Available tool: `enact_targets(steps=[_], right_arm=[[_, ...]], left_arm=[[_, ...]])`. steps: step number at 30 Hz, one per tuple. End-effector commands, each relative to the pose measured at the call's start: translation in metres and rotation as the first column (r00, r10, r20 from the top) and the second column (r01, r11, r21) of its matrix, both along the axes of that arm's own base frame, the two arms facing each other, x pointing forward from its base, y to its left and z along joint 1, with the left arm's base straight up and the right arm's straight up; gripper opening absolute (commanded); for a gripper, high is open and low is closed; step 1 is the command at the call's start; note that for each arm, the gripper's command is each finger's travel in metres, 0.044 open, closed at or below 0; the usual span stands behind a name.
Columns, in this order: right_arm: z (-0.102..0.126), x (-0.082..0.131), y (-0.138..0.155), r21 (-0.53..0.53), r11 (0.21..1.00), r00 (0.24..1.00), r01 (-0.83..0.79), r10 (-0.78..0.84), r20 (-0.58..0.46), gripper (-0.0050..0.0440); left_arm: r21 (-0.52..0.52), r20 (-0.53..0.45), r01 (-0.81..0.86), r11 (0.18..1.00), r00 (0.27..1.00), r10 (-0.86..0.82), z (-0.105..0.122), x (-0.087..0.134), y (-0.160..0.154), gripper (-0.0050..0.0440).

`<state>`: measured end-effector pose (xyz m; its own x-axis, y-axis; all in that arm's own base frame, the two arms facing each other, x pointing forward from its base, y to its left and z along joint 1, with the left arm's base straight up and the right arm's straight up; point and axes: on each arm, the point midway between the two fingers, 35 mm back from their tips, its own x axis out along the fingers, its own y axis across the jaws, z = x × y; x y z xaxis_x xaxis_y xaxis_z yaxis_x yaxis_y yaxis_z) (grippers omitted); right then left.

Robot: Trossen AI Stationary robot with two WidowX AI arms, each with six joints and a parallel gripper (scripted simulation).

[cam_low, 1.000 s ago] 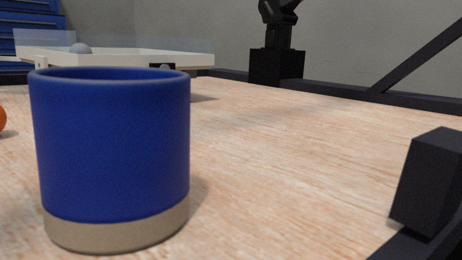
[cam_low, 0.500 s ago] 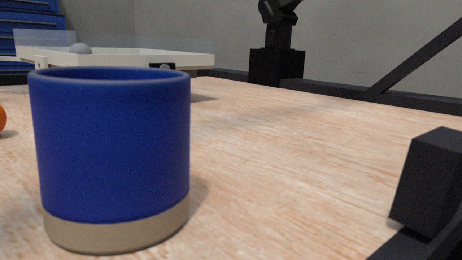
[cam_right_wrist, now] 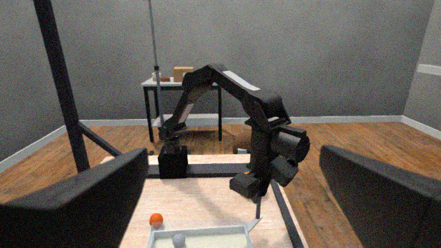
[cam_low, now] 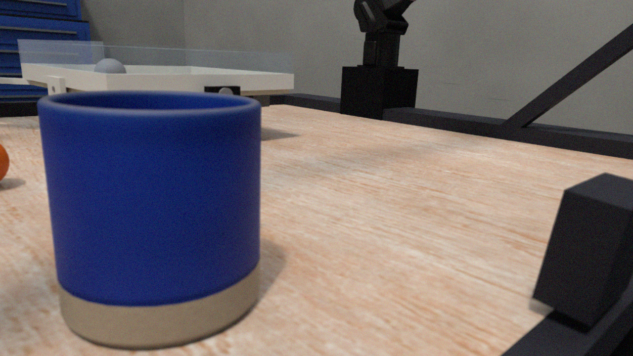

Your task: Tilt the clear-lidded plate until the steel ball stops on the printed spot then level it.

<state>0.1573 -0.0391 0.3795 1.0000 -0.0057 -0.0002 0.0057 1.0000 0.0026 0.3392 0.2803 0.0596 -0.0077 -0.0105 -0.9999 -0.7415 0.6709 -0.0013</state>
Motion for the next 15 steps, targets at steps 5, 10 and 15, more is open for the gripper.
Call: enact_targets(steps=[5,10,15], right_arm=[[0.0015,0.0000,-0.0020,-0.003,1.000,1.000,0.002,-0.002,0.000,0.0400],[0.0015,0.0000,-0.0020,-0.003,1.000,1.000,0.002,-0.002,0.000,0.0400],[0.0015,0.0000,-0.0020,-0.003,1.000,1.000,0.002,-0.002,0.000,0.0400]], left_arm=[[0.040,0.035,-0.005,0.999,0.999,0.004,0.0141,0.0070,0.0085,-0.0050],[0.040,0.035,-0.005,0.999,0.999,0.004,0.0143,0.0074,0.0086,-0.0050],[0.041,0.036,-0.005,0.999,0.999,0.004,0.0149,0.0078,0.0087,-0.0050]])
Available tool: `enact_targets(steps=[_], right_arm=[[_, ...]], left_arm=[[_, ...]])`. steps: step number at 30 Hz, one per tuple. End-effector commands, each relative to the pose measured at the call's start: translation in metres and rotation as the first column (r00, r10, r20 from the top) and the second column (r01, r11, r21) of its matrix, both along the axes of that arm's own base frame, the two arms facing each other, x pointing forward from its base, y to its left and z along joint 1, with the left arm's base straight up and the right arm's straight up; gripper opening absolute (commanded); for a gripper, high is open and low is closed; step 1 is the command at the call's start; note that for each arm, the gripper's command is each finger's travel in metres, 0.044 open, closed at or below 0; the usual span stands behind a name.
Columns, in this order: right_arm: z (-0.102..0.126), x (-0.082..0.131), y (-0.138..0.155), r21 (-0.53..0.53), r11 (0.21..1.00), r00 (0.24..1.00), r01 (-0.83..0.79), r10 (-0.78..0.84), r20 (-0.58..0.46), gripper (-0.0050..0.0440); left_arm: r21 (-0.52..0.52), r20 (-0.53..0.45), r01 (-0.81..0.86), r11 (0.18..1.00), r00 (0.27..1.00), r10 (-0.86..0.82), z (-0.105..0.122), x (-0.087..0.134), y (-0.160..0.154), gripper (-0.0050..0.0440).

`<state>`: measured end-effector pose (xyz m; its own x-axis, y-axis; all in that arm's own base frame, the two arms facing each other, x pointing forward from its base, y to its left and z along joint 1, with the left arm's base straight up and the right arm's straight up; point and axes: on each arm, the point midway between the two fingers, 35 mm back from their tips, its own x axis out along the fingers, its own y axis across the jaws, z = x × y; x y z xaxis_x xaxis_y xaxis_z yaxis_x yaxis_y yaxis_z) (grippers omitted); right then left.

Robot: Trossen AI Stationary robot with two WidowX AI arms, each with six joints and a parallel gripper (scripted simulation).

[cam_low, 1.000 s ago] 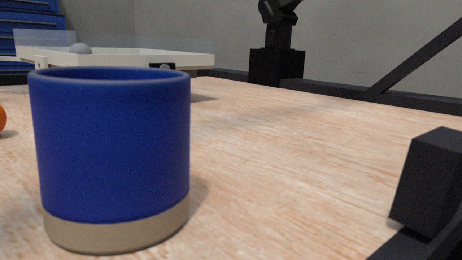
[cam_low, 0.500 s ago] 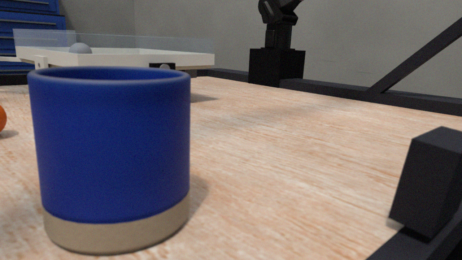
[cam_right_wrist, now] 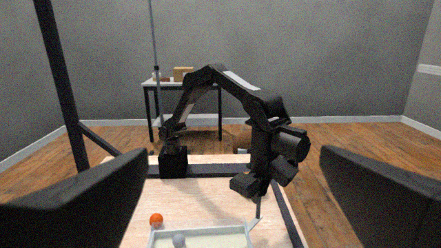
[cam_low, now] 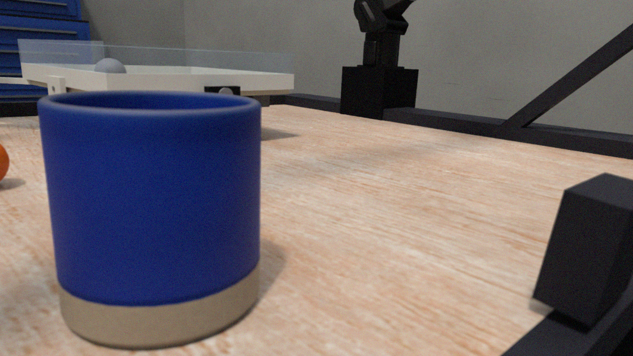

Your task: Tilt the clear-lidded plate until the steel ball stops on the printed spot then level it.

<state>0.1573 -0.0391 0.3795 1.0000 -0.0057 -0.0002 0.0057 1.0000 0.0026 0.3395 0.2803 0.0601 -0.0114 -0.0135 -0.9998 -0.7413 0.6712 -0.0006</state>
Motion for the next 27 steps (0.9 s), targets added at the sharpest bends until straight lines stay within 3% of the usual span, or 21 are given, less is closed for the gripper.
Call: enact_targets(steps=[1,22,23,27], right_arm=[[0.001,0.000,-0.002,-0.003,1.000,1.000,0.002,-0.002,0.000,0.0400],[0.001,0.000,-0.002,-0.003,1.000,1.000,0.002,-0.002,0.000,0.0400],[0.001,0.000,-0.002,-0.003,1.000,1.000,0.002,-0.002,0.000,0.0400],[0.001,0.000,-0.002,-0.003,1.000,1.000,0.002,-0.002,0.000,0.0400]], left_arm=[[0.044,0.039,-0.006,0.999,0.999,0.004,0.015,0.008,0.009,-0.0050],[0.044,0.039,-0.005,0.999,0.999,0.004,0.014,0.008,0.010,-0.0050],[0.060,0.060,-0.005,0.998,0.998,0.001,0.025,0.008,0.009,-0.0050],[0.062,0.062,-0.005,0.998,0.998,0.001,0.027,0.008,0.009,-0.0050]])
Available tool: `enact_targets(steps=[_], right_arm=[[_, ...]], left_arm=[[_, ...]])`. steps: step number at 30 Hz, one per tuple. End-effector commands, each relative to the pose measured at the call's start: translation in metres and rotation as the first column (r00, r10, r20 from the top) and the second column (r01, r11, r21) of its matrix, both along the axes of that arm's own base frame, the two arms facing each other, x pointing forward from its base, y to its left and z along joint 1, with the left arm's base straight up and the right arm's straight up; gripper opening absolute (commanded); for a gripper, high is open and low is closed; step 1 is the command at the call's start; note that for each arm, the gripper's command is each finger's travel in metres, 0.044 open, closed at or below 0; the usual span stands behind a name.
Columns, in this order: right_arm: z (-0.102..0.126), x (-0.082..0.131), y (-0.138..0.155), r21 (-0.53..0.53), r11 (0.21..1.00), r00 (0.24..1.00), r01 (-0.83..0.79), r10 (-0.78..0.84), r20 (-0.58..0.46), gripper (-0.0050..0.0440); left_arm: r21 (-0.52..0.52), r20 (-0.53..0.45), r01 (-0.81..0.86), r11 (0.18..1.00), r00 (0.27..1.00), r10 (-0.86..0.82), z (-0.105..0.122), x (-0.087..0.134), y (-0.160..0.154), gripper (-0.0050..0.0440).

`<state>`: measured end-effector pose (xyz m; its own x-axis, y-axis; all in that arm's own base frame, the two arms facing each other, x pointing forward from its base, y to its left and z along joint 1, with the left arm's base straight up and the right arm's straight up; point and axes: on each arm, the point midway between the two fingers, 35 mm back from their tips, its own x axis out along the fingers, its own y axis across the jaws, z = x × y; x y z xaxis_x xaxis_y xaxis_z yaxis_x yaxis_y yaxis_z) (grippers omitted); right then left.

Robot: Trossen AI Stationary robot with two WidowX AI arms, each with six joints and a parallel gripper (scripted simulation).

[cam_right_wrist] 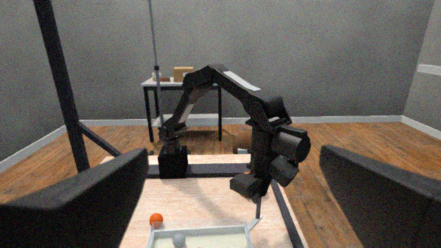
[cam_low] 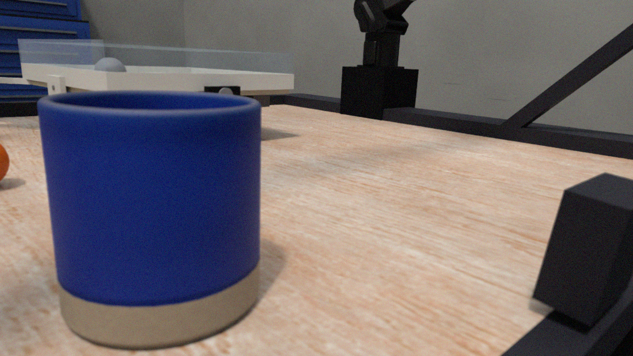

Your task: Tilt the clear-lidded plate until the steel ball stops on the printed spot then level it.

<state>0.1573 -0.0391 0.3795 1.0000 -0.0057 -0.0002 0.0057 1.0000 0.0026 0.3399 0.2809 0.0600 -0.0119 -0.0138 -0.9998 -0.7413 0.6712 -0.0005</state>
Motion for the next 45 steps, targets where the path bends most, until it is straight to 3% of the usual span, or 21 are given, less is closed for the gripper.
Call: enact_targets(steps=[1,12,45], right_arm=[[0.001,0.000,-0.002,-0.003,1.000,1.000,0.002,-0.002,0.000,0.0400],[0.001,0.000,-0.002,-0.003,1.000,1.000,0.002,-0.002,0.000,0.0400],[0.001,0.000,-0.002,-0.003,1.000,1.000,0.002,-0.002,0.000,0.0400]], left_arm=[[0.063,0.063,-0.005,0.998,0.998,0.001,0.027,0.007,0.008,-0.0050],[0.043,0.041,-0.002,0.999,0.999,0.001,0.016,0.000,0.003,-0.0050],[0.043,0.044,-0.002,0.999,0.999,0.000,0.018,-0.001,0.001,-0.0050]])
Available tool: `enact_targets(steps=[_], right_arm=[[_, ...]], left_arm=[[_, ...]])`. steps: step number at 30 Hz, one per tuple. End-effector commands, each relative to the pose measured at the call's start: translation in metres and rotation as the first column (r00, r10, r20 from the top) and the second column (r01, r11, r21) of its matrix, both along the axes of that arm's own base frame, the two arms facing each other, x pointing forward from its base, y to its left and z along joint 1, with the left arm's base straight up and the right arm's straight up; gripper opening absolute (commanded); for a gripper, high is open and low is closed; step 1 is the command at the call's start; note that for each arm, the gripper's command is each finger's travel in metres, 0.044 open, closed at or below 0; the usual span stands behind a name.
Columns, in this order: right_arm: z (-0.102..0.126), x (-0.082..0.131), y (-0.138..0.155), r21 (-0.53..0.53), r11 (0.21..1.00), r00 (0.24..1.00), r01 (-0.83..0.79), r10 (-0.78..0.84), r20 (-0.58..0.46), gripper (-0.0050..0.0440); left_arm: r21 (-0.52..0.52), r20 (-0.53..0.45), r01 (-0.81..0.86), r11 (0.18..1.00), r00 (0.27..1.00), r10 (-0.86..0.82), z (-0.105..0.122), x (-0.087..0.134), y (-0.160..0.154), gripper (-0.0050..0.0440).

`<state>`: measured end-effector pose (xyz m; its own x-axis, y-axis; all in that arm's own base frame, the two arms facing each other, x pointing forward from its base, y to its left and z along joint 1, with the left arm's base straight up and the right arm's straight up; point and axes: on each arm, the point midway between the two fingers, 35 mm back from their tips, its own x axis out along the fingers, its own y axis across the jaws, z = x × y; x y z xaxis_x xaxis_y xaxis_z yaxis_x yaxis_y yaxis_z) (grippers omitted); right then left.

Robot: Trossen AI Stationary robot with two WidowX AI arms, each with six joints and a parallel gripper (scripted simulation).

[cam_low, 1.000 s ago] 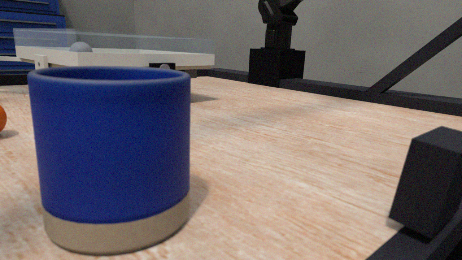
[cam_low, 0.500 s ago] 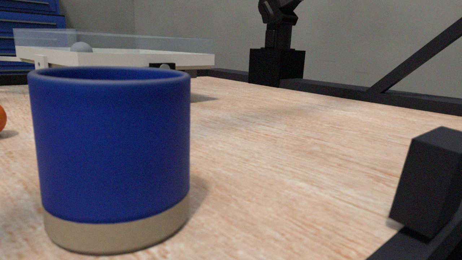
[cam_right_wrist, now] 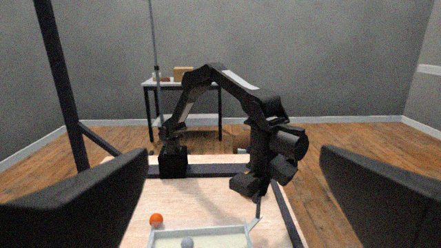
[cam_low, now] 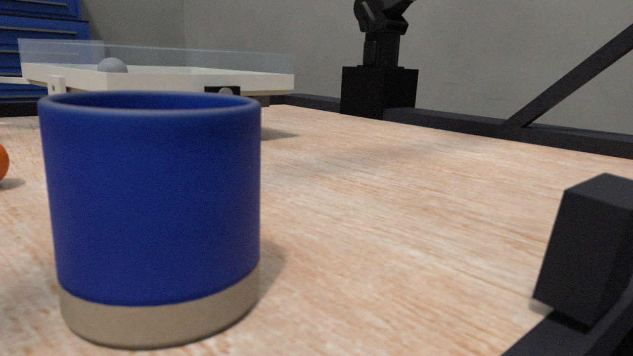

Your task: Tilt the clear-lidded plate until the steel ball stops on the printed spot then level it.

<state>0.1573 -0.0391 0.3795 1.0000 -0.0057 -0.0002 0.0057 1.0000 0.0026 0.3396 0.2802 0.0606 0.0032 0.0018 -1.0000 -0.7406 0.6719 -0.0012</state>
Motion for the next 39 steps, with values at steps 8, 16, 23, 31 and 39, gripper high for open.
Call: enact_targets(steps=[8,16,23,31,39], right_arm=[[0.001,0.000,-0.002,-0.003,1.000,1.000,0.002,-0.002,0.000,0.0400],[0.001,0.000,-0.002,-0.003,1.000,1.000,0.002,-0.002,0.000,0.0400],[0.001,0.000,-0.002,-0.003,1.000,1.000,0.002,-0.002,0.000,0.0400],[0.001,0.000,-0.002,-0.003,1.000,1.000,0.002,-0.002,0.000,0.0400],[0.001,0.000,-0.002,-0.003,1.000,1.000,0.002,-0.002,0.000,0.0400]], left_arm=[[0.025,0.025,-0.004,1.000,1.000,0.004,0.016,-0.001,0.001,-0.0050],[0.028,0.030,-0.003,1.000,1.000,0.002,0.019,0.000,0.001,-0.0050],[0.023,0.024,-0.005,1.000,1.000,0.004,0.013,0.003,0.004,-0.0050],[0.024,0.023,-0.006,1.000,1.000,0.005,0.009,0.005,0.009,-0.0050],[0.029,0.025,-0.005,1.000,1.000,0.004,0.012,0.005,0.009,-0.0050]])
